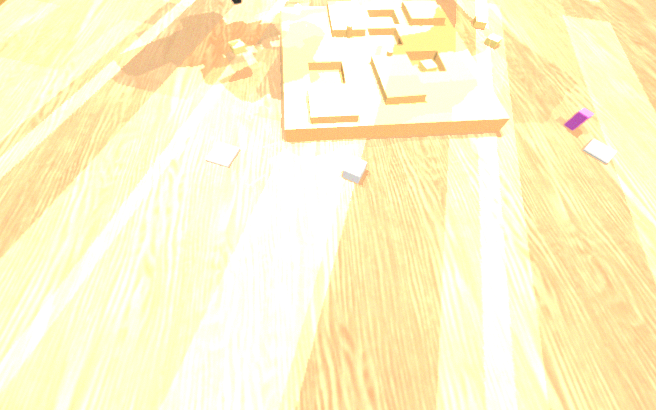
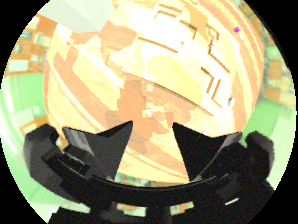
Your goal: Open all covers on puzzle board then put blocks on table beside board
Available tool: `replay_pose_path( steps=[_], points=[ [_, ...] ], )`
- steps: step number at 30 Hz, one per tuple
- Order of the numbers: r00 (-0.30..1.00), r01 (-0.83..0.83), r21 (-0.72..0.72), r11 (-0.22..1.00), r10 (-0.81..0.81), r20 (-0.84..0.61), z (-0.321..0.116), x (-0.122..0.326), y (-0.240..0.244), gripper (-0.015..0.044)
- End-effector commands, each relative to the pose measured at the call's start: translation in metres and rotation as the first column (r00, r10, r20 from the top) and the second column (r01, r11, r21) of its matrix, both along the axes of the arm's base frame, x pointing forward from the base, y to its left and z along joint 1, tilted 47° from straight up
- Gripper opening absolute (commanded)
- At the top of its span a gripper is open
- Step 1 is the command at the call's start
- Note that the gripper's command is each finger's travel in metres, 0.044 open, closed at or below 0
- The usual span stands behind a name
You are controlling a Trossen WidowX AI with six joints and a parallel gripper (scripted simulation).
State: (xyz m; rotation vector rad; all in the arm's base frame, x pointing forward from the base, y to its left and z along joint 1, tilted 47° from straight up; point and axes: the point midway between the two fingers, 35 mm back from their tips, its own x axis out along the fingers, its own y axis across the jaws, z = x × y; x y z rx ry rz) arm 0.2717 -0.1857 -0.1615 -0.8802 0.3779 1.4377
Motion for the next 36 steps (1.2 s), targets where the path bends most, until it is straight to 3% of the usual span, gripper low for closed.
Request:
replay_pose_path(
  steps=[1,9,21,36],
  points=[
    [0.994,0.083,0.001,0.997,-0.083,-0.07,0.018,0.015,0.005,0.0204],
    [0.933,0.269,-0.004,0.963,-0.262,-0.247,0.048,0.041,0.025,0.0],
    [0.73,0.522,-0.058,0.851,-0.481,-0.485,0.095,0.073,0.064,0.0],
    [0.342,0.744,-0.195,0.639,-0.616,-0.71,0.154,0.096,0.124,0.0]
  ],
)
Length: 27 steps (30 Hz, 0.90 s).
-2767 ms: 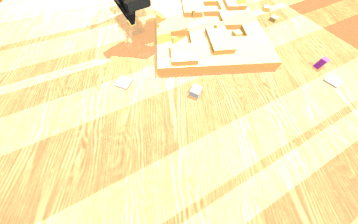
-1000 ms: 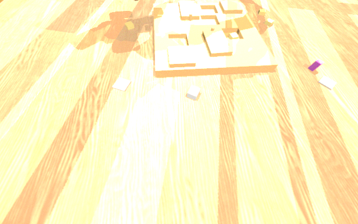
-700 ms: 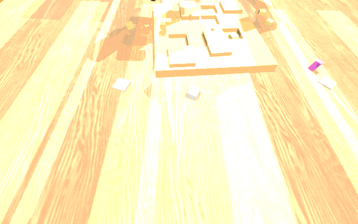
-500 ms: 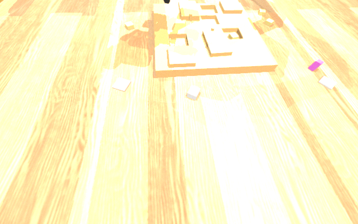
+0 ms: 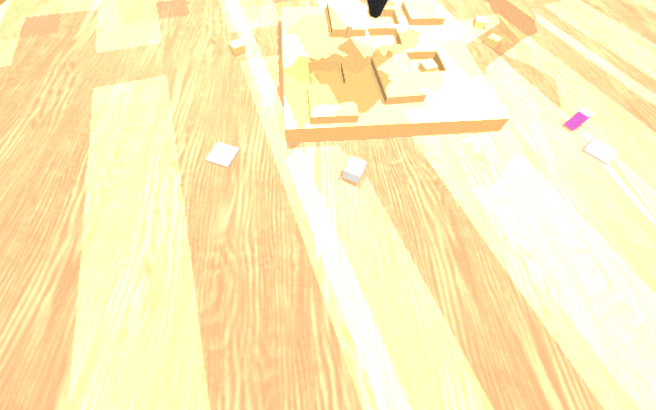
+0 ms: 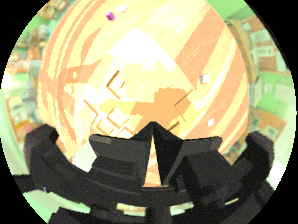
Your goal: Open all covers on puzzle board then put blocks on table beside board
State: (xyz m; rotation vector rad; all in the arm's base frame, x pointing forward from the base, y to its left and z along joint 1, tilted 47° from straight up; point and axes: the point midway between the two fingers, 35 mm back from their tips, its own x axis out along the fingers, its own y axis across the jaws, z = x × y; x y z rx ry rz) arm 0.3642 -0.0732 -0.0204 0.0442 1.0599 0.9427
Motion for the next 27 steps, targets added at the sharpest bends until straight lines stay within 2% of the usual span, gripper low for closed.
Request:
replay_pose_path(
  steps=[1,7,11,15,19,24,27],
  points=[
    [0.993,0.091,0.023,0.996,-0.089,-0.075,0.017,0.004,0.016,0.0],
    [0.946,0.246,0.044,0.968,-0.23,-0.227,0.037,0.006,0.039,0.0],
    [0.775,0.488,0.009,0.873,-0.429,-0.465,0.043,0.005,0.046,0.0],
    [0.501,0.685,-0.092,0.723,-0.559,-0.661,0.05,0.003,0.054,0.0],
    [0.163,0.804,-0.246,0.541,-0.599,-0.784,0.056,0.001,0.062,0.0],
    [-0.279,0.822,-0.48,0.308,-0.517,-0.809,0.063,-0.001,0.072,0.0],
    [-0.433,0.789,-0.57,0.228,-0.451,-0.78,0.066,-0.002,0.075,0.0]
  ],
)
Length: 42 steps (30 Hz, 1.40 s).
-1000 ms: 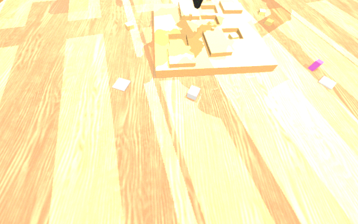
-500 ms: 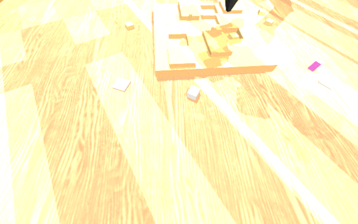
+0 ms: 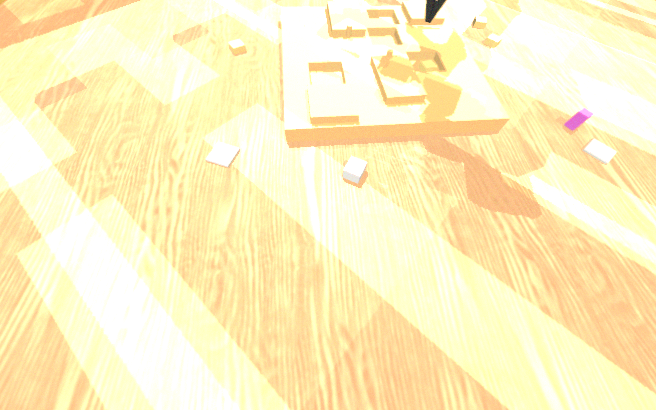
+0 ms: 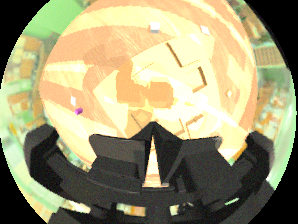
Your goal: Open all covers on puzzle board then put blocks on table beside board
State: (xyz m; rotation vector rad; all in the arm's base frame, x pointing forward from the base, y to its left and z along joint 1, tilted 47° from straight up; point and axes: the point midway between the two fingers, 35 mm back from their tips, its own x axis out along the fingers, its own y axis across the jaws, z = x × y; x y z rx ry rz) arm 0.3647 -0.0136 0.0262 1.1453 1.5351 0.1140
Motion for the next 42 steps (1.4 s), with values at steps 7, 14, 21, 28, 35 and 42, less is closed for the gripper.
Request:
replay_pose_path(
  steps=[7,14,21,28,35,42],
  points=[
    [0.717,0.534,-0.023,0.845,-0.467,-0.518,0.02,-0.003,0.017,0.0],
    [0.717,0.534,-0.023,0.845,-0.467,-0.518,0.02,-0.003,0.016,0.0],
    [0.717,0.534,-0.023,0.845,-0.467,-0.518,0.015,-0.001,0.021,0.0],
    [0.717,0.534,-0.022,0.845,-0.467,-0.518,-0.007,0.005,0.043,0.0],
    [0.717,0.534,-0.021,0.845,-0.466,-0.518,-0.015,0.007,0.052,0.0],
    [0.717,0.534,-0.021,0.845,-0.466,-0.518,-0.019,0.008,0.056,0.0]
  ],
)
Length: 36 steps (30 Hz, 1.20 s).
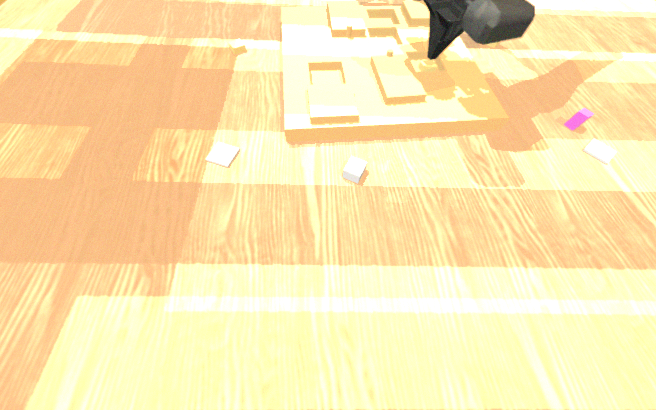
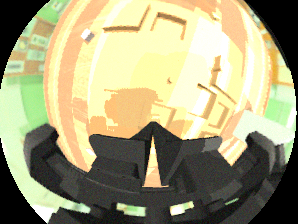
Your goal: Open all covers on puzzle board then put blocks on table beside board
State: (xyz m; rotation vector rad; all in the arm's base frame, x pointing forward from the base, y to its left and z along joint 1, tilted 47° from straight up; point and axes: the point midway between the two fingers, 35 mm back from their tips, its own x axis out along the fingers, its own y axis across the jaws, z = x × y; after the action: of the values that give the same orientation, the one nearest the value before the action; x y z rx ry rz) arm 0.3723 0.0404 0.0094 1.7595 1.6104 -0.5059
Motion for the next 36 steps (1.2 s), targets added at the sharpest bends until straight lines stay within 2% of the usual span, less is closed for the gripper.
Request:
replay_pose_path(
  steps=[1,19,22,24,29,33,36],
  points=[
    [1.0,0.004,0.006,1.0,-0.004,-0.005,-0.003,0.0,0.003,0.0],
    [1.0,0.004,0.006,1.0,-0.004,-0.005,-0.013,-0.003,0.004,0.0],
    [0.996,-0.06,-0.01,0.998,0.06,0.06,-0.013,-0.003,0.004,0.0],
    [0.976,-0.151,-0.041,0.988,0.156,0.154,-0.013,-0.003,0.004,0.0],
    [0.772,-0.419,-0.209,0.884,0.468,0.43,-0.013,-0.003,0.004,0.0],
    [0.48,-0.553,-0.393,0.734,0.667,0.57,-0.013,-0.003,0.004,0.0],
    [0.215,-0.59,-0.541,0.599,0.763,0.61,-0.013,-0.003,0.004,0.0]
  ],
)
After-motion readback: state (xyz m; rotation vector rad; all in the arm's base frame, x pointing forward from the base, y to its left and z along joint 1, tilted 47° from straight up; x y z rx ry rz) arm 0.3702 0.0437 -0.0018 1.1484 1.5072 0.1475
